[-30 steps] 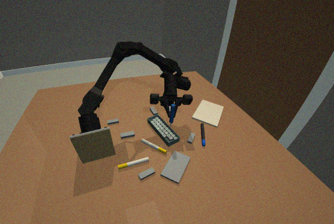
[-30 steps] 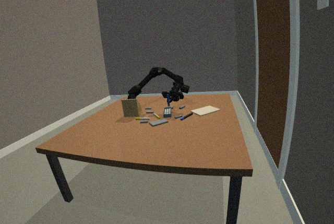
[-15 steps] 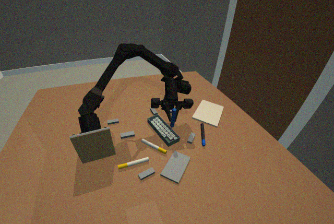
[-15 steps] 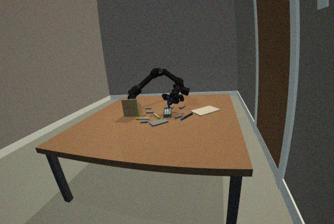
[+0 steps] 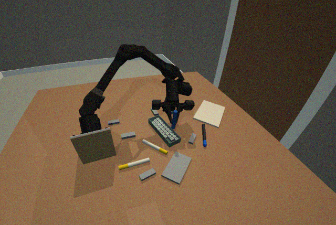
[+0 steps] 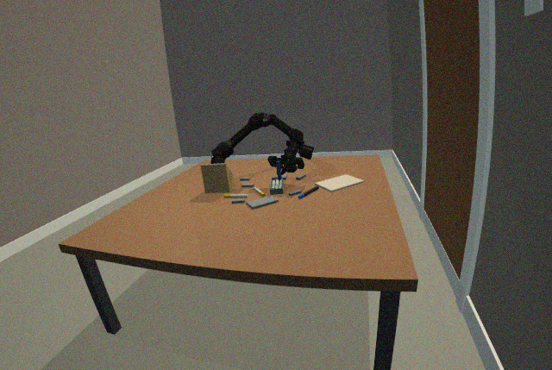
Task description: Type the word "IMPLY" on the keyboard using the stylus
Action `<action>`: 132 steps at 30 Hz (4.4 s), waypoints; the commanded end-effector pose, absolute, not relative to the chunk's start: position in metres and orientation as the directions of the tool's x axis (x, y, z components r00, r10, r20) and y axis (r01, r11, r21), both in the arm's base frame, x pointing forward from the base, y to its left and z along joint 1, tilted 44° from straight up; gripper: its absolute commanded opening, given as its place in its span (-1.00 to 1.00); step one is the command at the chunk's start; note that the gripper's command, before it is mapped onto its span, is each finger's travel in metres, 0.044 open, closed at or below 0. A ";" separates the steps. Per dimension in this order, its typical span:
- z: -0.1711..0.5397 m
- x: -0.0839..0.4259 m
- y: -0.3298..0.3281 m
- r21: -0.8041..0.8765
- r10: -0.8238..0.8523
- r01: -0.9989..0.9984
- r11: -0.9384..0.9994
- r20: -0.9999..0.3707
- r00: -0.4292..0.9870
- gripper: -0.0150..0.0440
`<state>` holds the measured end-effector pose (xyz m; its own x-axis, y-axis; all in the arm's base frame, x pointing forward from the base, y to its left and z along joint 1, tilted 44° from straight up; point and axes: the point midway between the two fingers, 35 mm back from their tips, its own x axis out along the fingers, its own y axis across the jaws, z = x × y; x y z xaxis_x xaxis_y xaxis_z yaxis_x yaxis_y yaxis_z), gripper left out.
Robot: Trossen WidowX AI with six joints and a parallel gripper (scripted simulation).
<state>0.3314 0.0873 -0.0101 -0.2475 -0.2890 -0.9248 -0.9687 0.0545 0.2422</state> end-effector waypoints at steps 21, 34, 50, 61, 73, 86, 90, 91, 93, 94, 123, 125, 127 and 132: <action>-0.018 0.330 0.095 0.241 -0.286 -0.969 0.060 -0.926 -0.248 -0.22; -0.020 0.329 0.097 0.241 -0.286 -0.969 0.060 -0.926 -0.248 -0.22; 0.007 0.333 0.071 0.241 -0.288 -0.969 0.061 -0.925 -0.248 -0.22; 0.005 0.331 0.073 0.241 -0.284 -0.968 0.065 -0.926 -0.249 -0.45; 0.018 0.296 0.073 0.244 -0.287 -0.968 0.060 -0.924 -0.251 -0.49; 0.004 0.292 0.086 0.244 -0.287 -0.968 0.060 -0.924 -0.251 -0.49; 0.002 0.291 0.088 0.244 -0.287 -0.968 0.060 -0.925 -0.251 -0.22; 0.001 0.291 0.088 0.244 -0.287 -0.968 0.060 -0.925 -0.251 -0.22; 0.001 0.291 0.089 0.244 -0.287 -0.968 0.060 -0.925 -0.251 -0.22; 0.001 0.291 0.089 0.244 -0.287 -0.968 0.060 -0.925 -0.251 -0.22; -0.008 0.289 0.097 0.244 -0.286 -0.968 0.060 -0.925 -0.251 -0.22; -0.009 0.289 0.098 0.244 -0.286 -0.968 0.060 -0.925 -0.251 -0.22; -0.009 0.289 0.099 0.244 -0.286 -0.968 0.060 -0.925 -0.251 -0.22; -0.011 0.289 0.100 0.245 -0.286 -0.968 0.060 -0.925 -0.251 -0.22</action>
<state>0.2893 0.0984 -0.0094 -0.2502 -0.2897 -0.9238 -0.9680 0.0542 0.2452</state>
